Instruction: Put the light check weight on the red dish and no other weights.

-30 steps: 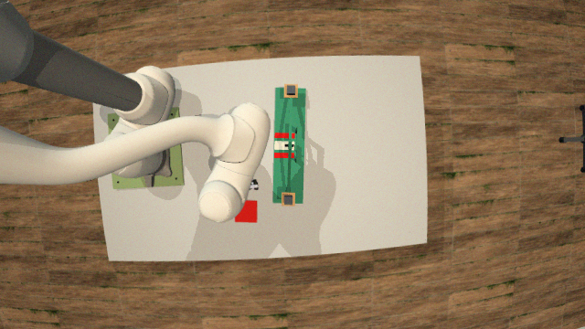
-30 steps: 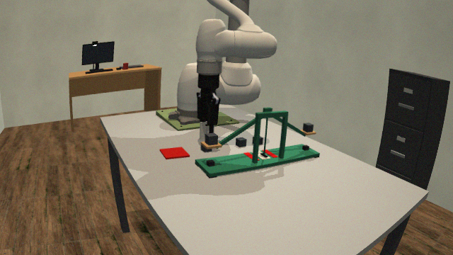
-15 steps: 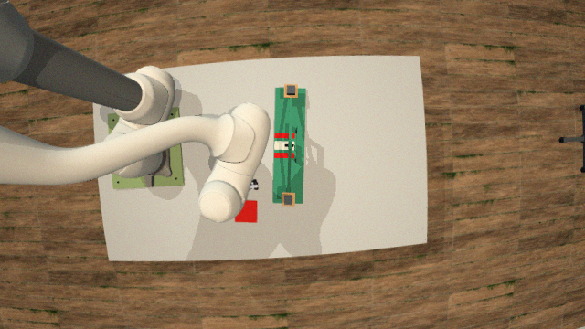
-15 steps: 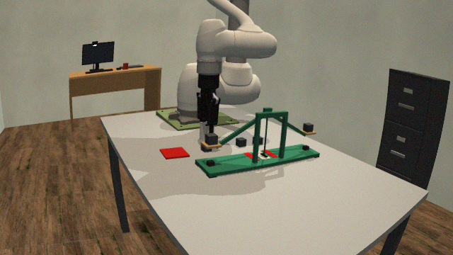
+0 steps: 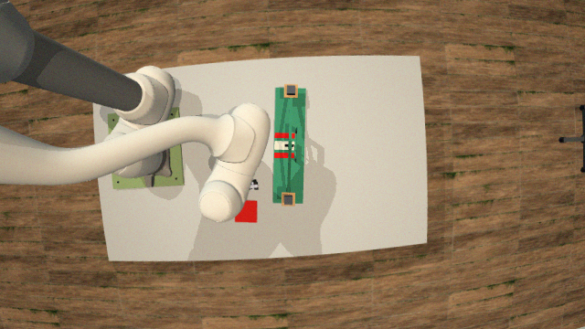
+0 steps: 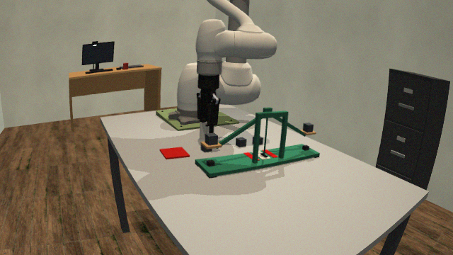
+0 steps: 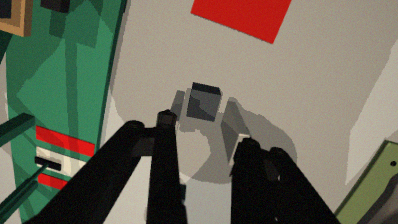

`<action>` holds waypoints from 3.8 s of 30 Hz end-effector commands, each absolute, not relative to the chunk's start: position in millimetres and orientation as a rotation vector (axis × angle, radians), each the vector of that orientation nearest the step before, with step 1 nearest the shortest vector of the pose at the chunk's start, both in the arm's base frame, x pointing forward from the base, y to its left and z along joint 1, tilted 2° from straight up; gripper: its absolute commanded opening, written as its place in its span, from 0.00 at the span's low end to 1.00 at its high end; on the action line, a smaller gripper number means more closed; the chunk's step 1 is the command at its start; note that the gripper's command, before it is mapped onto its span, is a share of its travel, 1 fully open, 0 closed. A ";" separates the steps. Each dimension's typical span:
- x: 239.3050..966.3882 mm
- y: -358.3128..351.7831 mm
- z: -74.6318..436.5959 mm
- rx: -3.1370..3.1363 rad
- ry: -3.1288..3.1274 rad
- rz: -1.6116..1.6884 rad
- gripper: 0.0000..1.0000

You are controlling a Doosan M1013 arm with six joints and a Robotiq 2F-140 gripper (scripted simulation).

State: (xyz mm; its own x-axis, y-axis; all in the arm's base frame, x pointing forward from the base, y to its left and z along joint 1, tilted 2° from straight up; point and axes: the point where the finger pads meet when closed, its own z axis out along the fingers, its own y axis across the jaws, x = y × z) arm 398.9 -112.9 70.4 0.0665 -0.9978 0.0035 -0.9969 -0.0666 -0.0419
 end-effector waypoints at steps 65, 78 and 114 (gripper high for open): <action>400.3 -112.9 36.1 -2.273 2.127 -0.048 0.24; 400.3 -112.9 36.1 -2.273 2.127 -0.048 0.24; 397.9 -112.9 94.2 -2.273 2.127 -0.048 0.24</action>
